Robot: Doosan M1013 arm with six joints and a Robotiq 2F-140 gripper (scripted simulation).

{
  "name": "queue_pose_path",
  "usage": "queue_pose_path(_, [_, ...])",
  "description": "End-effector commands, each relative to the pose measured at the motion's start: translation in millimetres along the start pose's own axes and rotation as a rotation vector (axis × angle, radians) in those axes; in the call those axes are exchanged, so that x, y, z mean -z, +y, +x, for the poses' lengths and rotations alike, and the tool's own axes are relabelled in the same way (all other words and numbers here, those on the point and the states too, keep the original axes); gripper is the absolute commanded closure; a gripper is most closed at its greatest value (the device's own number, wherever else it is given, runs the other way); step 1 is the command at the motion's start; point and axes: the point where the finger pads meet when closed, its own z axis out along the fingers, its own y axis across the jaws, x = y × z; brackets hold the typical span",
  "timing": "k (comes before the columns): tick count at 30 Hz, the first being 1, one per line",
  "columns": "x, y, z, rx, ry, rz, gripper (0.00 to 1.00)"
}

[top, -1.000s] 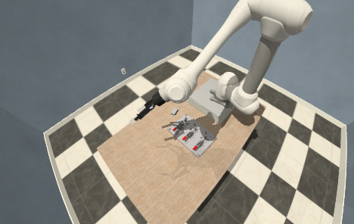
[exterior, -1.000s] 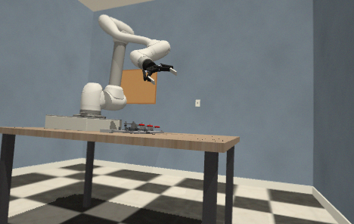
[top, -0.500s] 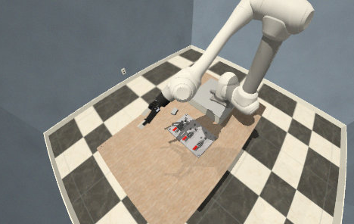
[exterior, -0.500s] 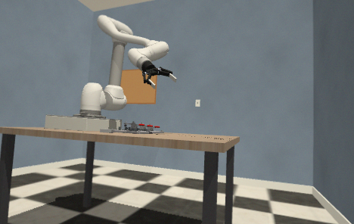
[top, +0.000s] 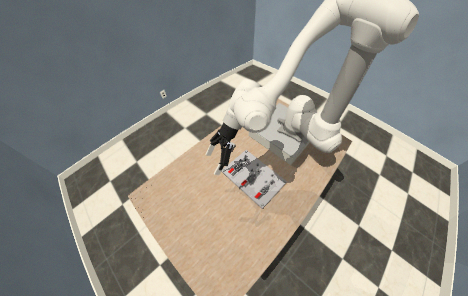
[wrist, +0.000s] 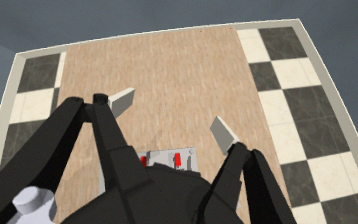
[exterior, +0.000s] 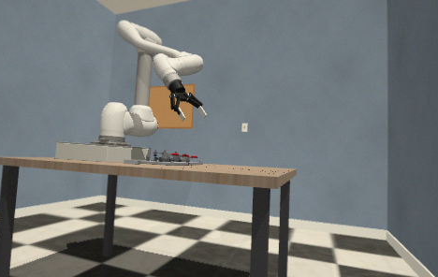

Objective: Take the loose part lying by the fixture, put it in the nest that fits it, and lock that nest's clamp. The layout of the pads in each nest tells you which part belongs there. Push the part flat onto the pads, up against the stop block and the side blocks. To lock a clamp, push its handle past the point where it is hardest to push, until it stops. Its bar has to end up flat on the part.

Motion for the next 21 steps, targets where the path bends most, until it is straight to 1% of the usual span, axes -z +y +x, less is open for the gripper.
queue_pose_path(1, [12.8,4.4,-44.7,0.101,-0.141,-0.019,0.0])
queue_pose_path(2, [12.9,4.4,-44.8,0.101,-0.141,-0.019,0.0])
queue_pose_path(3, [19.7,9.2,-62.8,0.14,-0.193,-0.024,0.0])
queue_pose_path(5, [26.1,13.9,-77.6,0.172,-0.237,-0.028,0.0])
queue_pose_path(7, [37.3,22.7,-100.4,0.221,-0.305,-0.038,0.0])
queue_pose_path(9, [37.3,22.7,-100.4,0.221,-0.305,-0.038,0.0])
queue_pose_path(10, [41.1,25.8,-107.4,0.235,-0.327,-0.042,0.0])
queue_pose_path(11, [56.9,38.6,-133.1,0.289,-0.409,-0.057,0.0])
queue_pose_path(12, [56.9,38.6,-133.1,0.289,-0.409,-0.057,0.0])
queue_pose_path(13, [67.1,46.8,-147.4,0.319,-0.457,-0.067,0.0])
queue_pose_path(14, [72.3,51.1,-154.2,0.333,-0.48,-0.072,0.0])
queue_pose_path(15, [72.3,51.1,-154.2,0.333,-0.48,-0.072,0.0])
queue_pose_path(16, [85.9,62.0,-170.5,0.367,-0.539,-0.086,0.0])
queue_pose_path(17, [85.9,62.0,-170.5,0.367,-0.539,-0.086,0.0])
queue_pose_path(19, [104.6,76.6,-189.9,0.407,-0.613,-0.105,0.0])
queue_pose_path(21, [111.0,81.6,-195.9,0.419,-0.637,-0.112,0.0])
